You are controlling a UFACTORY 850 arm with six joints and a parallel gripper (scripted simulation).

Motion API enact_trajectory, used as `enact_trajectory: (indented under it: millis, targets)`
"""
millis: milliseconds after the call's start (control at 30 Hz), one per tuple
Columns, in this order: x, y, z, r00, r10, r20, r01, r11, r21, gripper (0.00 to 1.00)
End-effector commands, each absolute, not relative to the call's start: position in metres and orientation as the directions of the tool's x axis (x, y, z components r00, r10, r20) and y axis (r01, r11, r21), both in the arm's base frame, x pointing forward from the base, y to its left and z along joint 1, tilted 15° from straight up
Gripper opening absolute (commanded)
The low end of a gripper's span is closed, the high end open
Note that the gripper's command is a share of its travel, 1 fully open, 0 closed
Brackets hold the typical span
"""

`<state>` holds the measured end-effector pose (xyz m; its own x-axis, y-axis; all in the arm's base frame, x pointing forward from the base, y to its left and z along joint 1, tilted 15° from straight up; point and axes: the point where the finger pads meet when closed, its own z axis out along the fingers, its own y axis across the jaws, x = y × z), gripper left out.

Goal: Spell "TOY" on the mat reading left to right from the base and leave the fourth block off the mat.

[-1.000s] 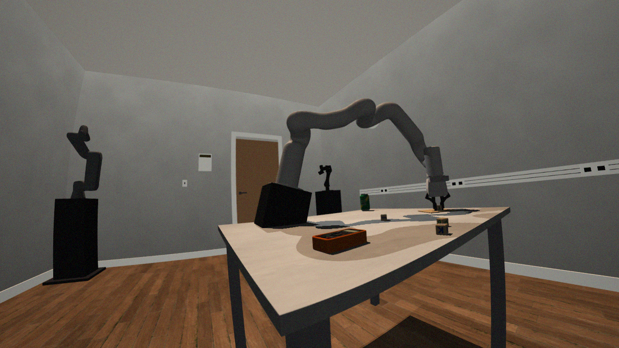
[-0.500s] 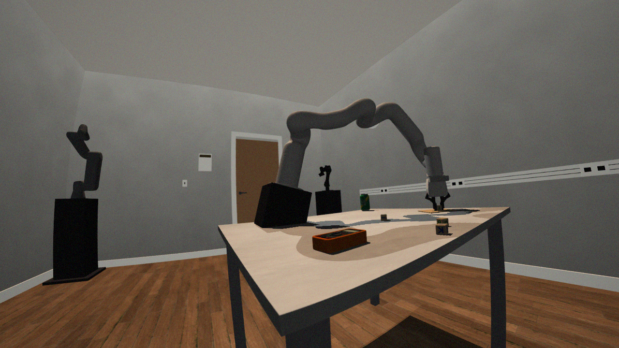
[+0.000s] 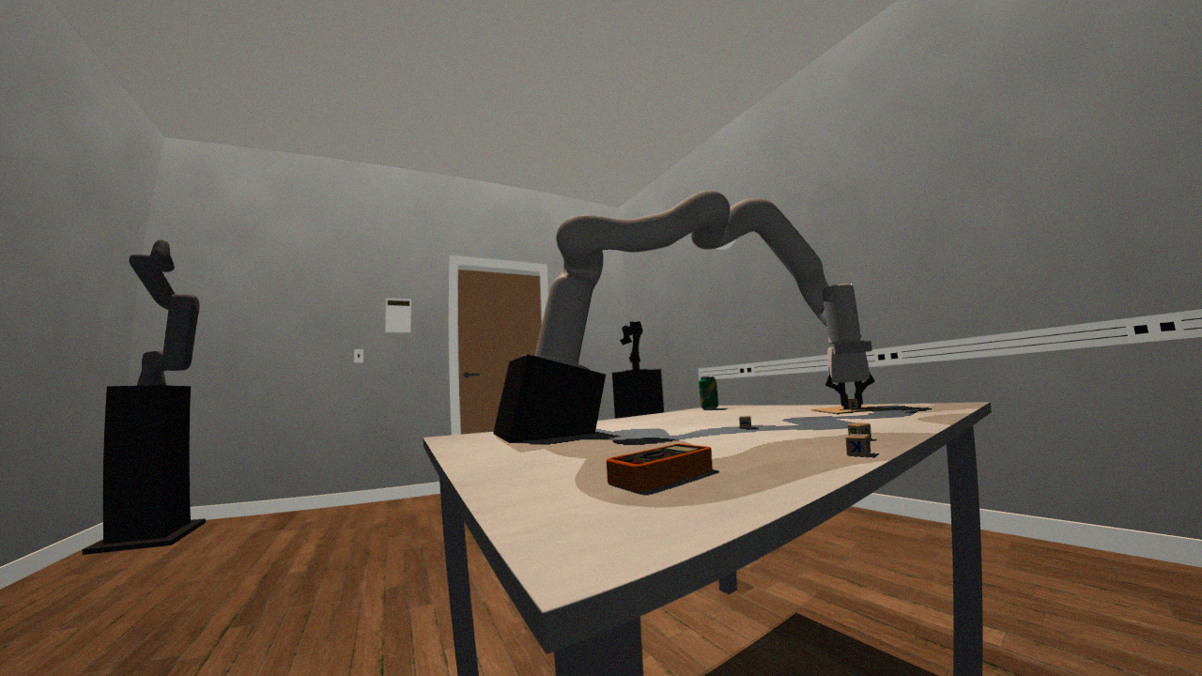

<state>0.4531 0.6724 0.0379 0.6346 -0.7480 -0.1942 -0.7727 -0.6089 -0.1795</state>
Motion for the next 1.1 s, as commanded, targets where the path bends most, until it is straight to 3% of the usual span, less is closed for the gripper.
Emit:
enact_trajectory:
  millis: [0, 633, 1067]
  targets:
    - [0.453, 0.672, 0.040, 0.635, -0.748, -0.195, -0.773, -0.609, -0.180, 0.23]
    - [0.452, 0.647, 0.131, 0.635, -0.748, -0.195, -0.773, -0.609, -0.180, 0.23]
    - [0.452, 0.646, 0.135, 0.635, -0.748, -0.195, -0.773, -0.609, -0.180, 0.23]
